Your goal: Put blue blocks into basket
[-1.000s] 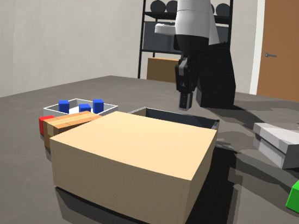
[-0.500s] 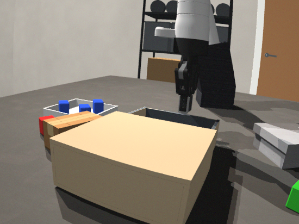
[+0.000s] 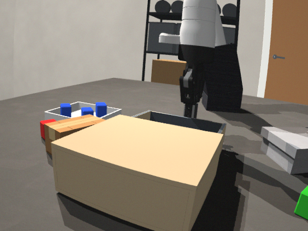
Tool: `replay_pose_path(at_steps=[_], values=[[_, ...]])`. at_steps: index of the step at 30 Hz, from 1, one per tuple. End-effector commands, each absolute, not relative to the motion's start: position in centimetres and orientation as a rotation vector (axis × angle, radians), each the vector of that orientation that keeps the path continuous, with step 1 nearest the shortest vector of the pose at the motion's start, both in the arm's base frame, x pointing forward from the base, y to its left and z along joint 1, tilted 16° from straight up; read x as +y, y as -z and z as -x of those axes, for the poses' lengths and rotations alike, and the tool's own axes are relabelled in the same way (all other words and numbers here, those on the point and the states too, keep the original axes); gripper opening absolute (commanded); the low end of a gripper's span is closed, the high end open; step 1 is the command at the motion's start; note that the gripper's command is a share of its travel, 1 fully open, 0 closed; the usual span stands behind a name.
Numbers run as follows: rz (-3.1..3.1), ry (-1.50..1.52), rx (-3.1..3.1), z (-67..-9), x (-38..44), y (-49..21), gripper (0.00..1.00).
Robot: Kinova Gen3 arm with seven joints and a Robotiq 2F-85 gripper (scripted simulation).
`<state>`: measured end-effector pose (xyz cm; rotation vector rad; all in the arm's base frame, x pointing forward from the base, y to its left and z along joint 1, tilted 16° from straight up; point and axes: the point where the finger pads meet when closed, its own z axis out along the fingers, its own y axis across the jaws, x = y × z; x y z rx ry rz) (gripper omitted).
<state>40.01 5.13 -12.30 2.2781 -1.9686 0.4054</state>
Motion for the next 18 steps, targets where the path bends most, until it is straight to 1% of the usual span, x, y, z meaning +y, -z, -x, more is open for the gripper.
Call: replay_pose_path(at_steps=[1, 18], values=[[-2.279, -0.406, -1.969, -40.08, 5.13, 12.45, 0.3], [-2.279, -0.406, -1.969, -40.18, 4.94, 13.17, 0.3]])
